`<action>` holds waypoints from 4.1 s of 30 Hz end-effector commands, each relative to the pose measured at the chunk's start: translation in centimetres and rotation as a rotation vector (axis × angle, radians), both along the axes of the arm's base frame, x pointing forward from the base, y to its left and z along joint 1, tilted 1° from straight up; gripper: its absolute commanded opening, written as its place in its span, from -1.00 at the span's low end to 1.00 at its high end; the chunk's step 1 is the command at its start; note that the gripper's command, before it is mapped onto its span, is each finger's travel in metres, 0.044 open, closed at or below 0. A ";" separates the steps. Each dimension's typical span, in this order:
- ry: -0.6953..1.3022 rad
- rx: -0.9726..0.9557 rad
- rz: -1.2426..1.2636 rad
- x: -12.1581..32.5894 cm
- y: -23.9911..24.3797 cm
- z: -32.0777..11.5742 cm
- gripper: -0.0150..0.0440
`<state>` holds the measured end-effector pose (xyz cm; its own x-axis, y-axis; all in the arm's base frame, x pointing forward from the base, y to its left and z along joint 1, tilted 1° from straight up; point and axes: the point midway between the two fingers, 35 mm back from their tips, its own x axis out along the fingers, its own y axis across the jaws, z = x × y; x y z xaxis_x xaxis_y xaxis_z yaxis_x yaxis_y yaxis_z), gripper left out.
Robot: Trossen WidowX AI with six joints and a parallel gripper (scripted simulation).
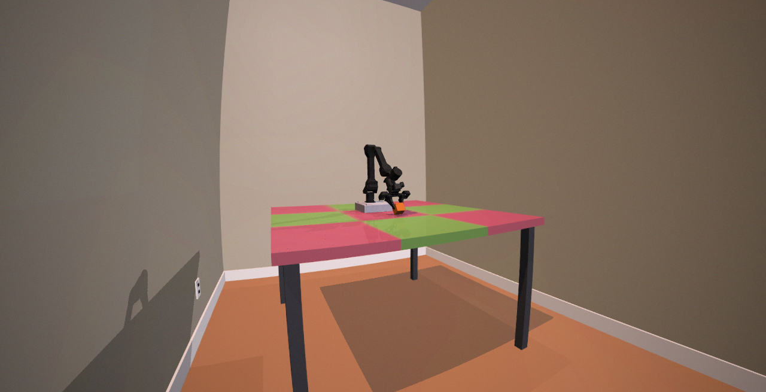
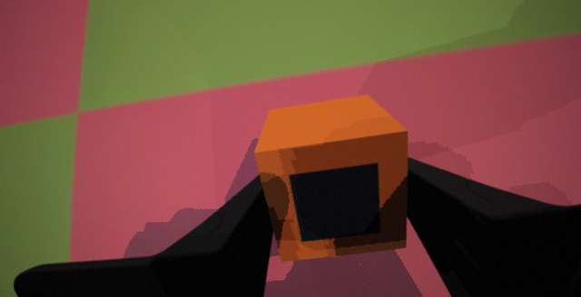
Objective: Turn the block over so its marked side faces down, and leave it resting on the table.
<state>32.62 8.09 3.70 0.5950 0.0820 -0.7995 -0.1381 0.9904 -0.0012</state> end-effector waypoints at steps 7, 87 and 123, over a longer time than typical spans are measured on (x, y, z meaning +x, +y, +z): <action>-0.144 0.012 0.000 0.7 0.1 -1.6 -0.49; -0.461 0.059 -0.004 -1.0 -0.4 -1.6 1.00; 0.074 -0.013 -0.007 -3.1 -0.6 5.3 1.00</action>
